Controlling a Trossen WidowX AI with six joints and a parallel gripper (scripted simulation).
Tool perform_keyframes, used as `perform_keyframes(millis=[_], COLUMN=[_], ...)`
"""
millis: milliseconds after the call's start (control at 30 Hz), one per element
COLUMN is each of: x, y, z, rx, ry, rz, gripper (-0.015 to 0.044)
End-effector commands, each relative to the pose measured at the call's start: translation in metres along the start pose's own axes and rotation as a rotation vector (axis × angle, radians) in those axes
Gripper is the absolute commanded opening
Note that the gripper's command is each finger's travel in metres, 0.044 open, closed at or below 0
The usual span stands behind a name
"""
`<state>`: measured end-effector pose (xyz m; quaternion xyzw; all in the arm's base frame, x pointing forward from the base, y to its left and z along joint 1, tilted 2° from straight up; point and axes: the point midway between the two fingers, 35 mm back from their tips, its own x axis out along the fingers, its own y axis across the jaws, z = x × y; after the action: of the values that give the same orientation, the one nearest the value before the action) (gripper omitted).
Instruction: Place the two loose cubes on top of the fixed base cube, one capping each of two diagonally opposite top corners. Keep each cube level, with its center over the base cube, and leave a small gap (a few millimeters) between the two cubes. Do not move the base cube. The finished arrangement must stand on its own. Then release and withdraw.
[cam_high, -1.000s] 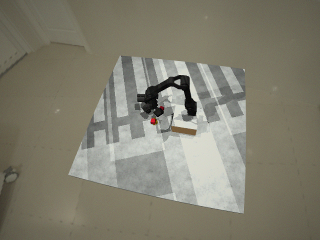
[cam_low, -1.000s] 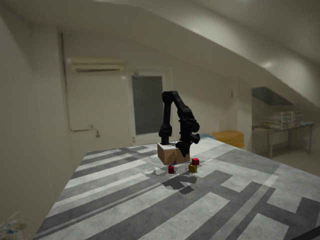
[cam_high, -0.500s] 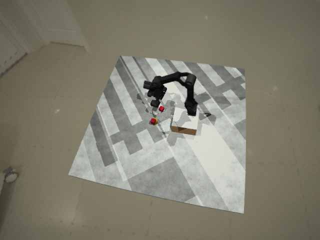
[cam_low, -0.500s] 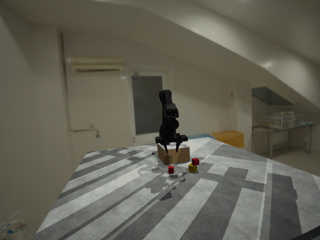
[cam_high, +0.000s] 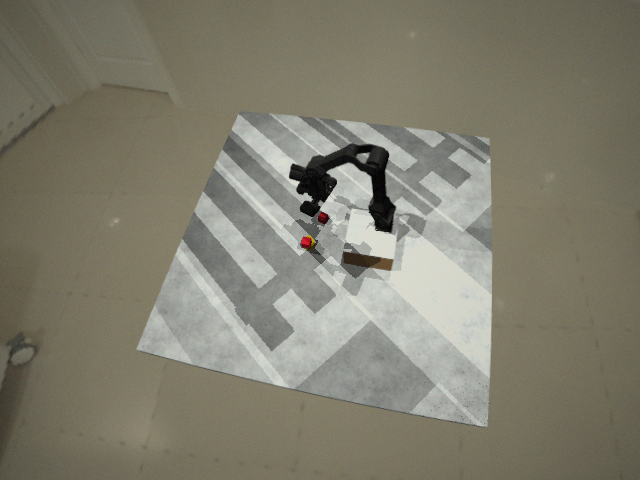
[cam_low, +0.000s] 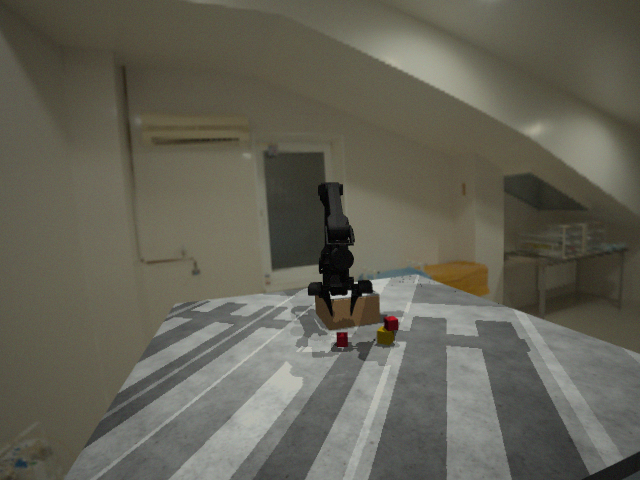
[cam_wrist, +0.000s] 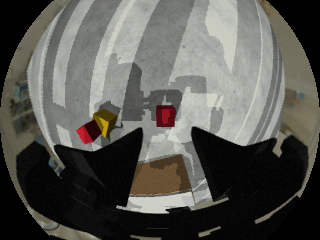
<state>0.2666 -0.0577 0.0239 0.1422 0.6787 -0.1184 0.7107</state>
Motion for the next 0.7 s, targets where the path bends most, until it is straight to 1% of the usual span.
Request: perform_keyframes(millis=[0, 133, 300, 667], x=[0.031, 0.032, 0.046, 0.059], y=[-0.001, -0.001, -0.001, -0.001], z=[-0.008, -0.008, -0.009, -0.009], rx=[0.007, 0.007, 0.007, 0.007], ry=[0.022, 0.022, 0.022, 0.022], rz=[-0.002, -0.002, -0.002, -0.002], gripper=[0.0265, 0.0265, 0.0265, 0.0265])
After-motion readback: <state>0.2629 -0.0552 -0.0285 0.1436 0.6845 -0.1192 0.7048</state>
